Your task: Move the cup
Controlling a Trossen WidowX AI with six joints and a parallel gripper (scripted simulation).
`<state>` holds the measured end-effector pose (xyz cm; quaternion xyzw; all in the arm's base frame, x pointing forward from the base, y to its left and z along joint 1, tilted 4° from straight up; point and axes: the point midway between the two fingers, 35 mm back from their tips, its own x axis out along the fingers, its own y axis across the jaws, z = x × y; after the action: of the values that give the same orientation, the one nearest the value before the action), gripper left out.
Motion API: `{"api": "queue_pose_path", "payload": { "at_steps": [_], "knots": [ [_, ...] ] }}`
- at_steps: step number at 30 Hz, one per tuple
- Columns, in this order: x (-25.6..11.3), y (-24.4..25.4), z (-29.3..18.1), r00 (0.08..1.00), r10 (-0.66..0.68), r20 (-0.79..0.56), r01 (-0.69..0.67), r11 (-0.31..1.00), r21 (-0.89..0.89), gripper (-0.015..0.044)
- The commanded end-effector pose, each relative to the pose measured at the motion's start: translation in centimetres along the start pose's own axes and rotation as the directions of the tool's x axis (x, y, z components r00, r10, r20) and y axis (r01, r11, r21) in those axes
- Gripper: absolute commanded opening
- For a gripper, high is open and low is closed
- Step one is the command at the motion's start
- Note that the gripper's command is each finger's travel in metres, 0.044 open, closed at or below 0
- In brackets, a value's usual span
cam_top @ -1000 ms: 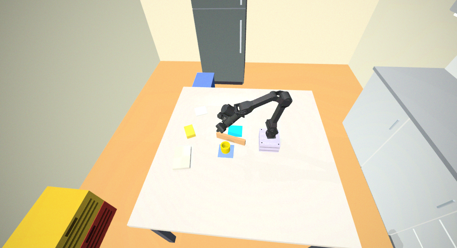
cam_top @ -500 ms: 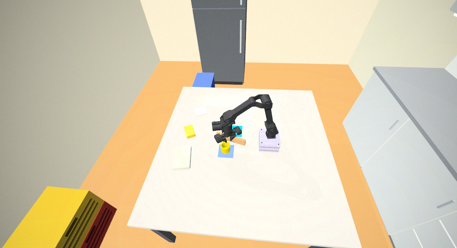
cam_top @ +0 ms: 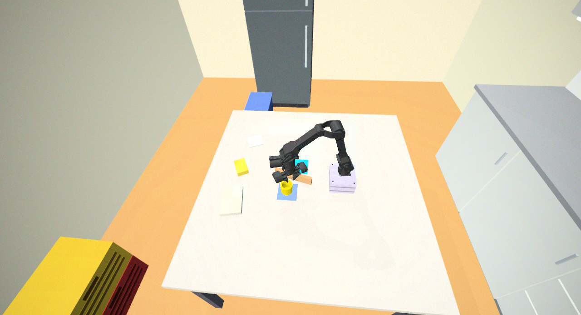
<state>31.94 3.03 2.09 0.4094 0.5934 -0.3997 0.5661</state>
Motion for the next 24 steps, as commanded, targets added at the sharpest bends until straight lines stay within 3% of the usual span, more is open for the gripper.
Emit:
{"api": "queue_pose_path", "payload": {
  "at_steps": [1, 24],
  "knots": [
    [0.9, -0.1, -0.1, 1.000, -0.005, -0.005, 0.005, 1.000, 0.003, 0.0167],
    [4.7, -0.2, -0.2, 1.000, -0.006, -0.005, 0.006, 1.000, 0.003, 0.0167]
  ]
}}
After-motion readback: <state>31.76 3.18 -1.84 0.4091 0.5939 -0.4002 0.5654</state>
